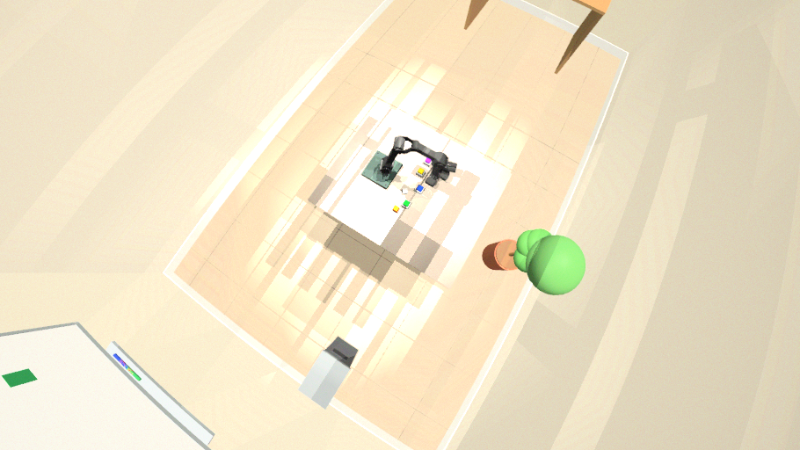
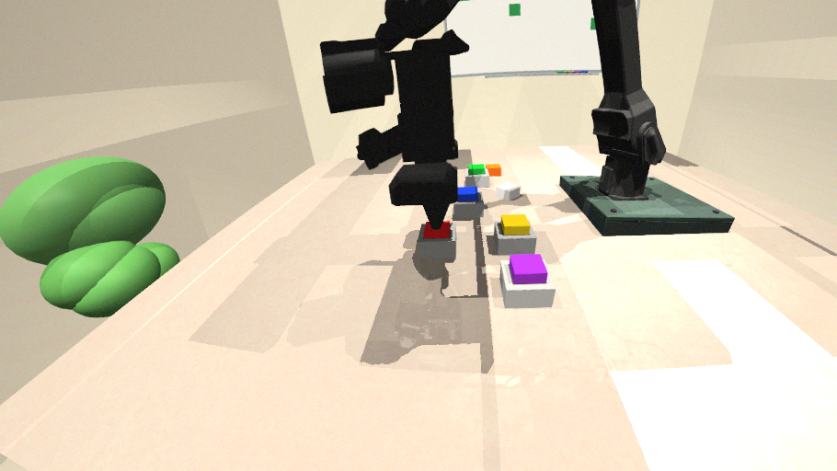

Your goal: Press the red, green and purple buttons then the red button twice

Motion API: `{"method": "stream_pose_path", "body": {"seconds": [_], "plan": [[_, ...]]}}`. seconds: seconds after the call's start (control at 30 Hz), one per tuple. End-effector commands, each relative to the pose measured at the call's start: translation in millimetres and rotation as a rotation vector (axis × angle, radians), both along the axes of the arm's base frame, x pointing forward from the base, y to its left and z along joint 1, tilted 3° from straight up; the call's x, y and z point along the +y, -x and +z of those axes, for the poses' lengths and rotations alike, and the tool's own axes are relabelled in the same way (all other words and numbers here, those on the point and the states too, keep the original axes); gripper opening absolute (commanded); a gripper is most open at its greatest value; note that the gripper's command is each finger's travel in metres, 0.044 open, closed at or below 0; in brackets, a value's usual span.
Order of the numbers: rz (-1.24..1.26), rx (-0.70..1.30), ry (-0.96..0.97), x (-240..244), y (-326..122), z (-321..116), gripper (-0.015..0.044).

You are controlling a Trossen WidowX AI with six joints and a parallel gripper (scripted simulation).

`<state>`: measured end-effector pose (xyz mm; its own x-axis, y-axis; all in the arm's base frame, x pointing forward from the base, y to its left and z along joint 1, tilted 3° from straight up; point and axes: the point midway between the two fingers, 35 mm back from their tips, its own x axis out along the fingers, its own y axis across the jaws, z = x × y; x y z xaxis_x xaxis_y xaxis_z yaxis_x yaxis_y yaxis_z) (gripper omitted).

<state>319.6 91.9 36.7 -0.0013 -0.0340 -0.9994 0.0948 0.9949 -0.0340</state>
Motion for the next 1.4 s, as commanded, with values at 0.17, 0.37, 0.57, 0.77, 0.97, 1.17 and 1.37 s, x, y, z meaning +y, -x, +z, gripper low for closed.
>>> {"method": "stream_pose_path", "body": {"seconds": [0.17,0.37,0.57,0.77,0.97,1.17,1.37], "plan": [[0.003,0.002,0.003,-0.7,0.5,-0.7,0.002],[0.003,0.002,0.003,0.6,0.2,31.5,0.002],[0.003,0.002,0.003,0.5,0.1,29.1,0.002],[0.003,0.002,0.003,0.2,-0.1,19.4,0.002],[0.003,0.002,0.003,-0.2,0.0,9.6,0.002],[0.003,0.002,0.003,-0.6,0.4,0.3,0.002],[0.003,0.002,0.003,-0.7,0.5,-0.7,0.002]]}}
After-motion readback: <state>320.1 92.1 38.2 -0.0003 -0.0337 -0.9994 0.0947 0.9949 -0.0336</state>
